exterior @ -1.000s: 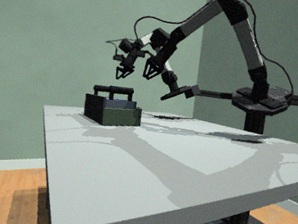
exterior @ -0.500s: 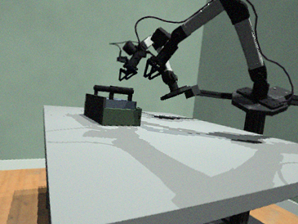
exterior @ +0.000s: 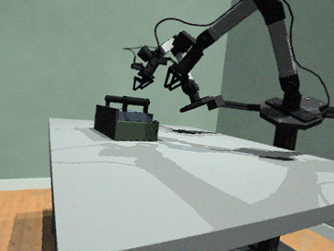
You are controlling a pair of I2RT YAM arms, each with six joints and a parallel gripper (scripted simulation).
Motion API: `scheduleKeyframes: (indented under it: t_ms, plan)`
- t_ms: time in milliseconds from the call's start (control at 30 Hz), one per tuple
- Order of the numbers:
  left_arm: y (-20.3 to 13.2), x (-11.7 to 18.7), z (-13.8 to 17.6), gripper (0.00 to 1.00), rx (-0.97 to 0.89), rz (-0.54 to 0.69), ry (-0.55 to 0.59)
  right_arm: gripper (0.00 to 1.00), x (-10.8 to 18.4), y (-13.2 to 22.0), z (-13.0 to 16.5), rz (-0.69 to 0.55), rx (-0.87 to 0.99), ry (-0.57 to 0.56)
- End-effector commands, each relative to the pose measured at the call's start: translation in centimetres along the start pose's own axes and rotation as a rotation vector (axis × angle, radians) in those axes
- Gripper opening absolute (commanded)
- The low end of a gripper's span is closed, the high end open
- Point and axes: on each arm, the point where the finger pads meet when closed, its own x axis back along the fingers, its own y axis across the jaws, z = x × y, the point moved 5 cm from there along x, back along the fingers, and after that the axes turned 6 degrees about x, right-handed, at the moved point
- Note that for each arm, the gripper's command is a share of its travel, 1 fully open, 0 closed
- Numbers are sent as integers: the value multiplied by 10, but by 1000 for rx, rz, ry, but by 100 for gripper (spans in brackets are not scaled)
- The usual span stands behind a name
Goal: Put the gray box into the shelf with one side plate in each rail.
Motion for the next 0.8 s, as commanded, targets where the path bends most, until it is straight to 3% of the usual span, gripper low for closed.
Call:
scheduleKeyframes:
  t_ms: [0, 367, 467, 533, 767]
  plan:
    - [23, 12, -11, 100, 58, -10, -94, 100, 3, -1, -4, 1, -7, -24]
    - [161, 57, 95, 100, 209, -115, -178, 100, 3, -1, -4, 1, -7, -24]
    - [190, 70, 118, 100, 246, -132, -212, 100, 3, -1, -4, 1, -7, -24]
    - [190, 70, 118, 100, 246, -132, -212, 100, 3, -1, -4, 1, -7, -24]
    - [262, 91, 166, 100, 359, -231, -254, 100, 3, -1, -4, 1, -7, -24]
